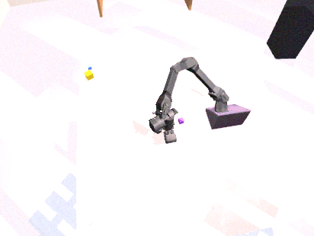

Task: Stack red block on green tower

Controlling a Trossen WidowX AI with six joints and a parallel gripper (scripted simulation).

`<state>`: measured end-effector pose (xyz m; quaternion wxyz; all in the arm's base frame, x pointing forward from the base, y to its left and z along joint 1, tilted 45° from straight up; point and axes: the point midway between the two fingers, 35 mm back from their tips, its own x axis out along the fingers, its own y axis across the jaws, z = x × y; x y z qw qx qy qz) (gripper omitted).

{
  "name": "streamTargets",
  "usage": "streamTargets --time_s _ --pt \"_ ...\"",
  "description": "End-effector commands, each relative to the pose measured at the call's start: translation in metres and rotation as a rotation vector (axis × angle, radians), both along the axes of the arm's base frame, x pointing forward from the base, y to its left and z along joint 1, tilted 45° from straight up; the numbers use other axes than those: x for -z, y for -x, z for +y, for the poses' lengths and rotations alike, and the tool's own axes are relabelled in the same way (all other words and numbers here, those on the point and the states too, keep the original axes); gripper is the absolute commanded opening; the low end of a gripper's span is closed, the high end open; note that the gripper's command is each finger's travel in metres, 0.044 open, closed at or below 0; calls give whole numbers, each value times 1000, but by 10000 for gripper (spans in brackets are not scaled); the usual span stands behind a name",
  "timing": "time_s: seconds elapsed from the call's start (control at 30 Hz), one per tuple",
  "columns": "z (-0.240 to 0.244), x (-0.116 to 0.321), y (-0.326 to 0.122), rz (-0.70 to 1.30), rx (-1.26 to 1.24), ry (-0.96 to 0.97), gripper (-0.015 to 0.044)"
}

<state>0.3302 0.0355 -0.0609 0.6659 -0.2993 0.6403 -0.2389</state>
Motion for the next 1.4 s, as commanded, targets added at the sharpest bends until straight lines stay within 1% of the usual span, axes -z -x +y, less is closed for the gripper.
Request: streamTargets --time_s 0.0,0.43,0.77,1.37 --pt "15 -16 -2 -16 3 -12 0" --pt "56 -58 3 -15 3 -15 0" --pt "59 -61 4 -15 3 -15 0" --pt "-13 -133 10 -13 0 -20 0"
